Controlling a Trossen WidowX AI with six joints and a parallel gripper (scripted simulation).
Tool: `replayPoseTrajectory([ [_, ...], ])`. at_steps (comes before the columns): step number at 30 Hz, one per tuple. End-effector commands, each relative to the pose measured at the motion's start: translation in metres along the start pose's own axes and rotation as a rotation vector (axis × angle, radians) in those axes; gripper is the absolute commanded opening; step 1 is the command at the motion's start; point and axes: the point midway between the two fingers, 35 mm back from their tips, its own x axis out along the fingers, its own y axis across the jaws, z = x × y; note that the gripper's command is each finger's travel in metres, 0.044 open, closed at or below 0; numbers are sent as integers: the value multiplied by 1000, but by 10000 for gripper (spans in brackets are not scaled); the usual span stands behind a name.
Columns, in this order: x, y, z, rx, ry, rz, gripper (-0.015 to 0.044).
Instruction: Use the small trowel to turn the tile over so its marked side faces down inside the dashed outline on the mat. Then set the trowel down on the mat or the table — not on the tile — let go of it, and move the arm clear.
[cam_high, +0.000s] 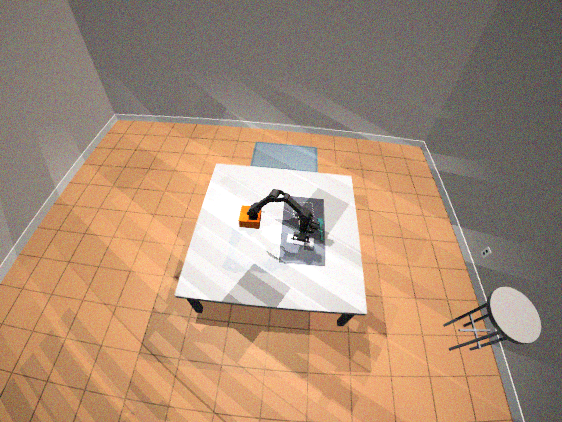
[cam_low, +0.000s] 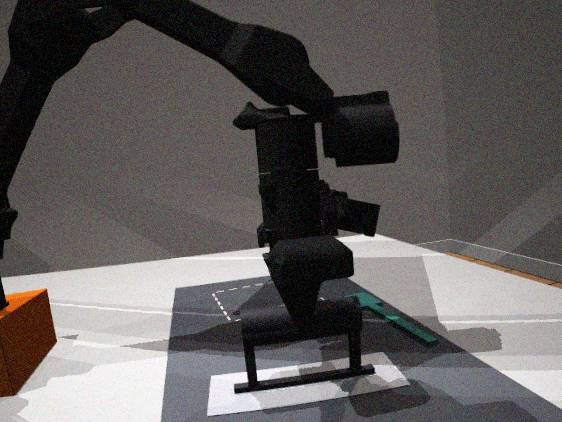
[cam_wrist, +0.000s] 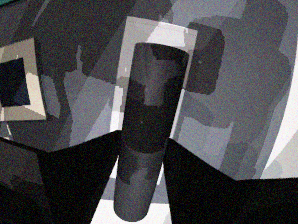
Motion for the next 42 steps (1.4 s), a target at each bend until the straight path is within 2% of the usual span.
replayPoseTrajectory([
  [1,1,1,0,-118,3,3,130],
  [28,2,1,0,-928,1,4,130],
  [35,2,1,0,-973,1,4,130],
  [40,2,1,0,-973,1,4,261],
  [42,2,1,0,-973,1,4,270],
])
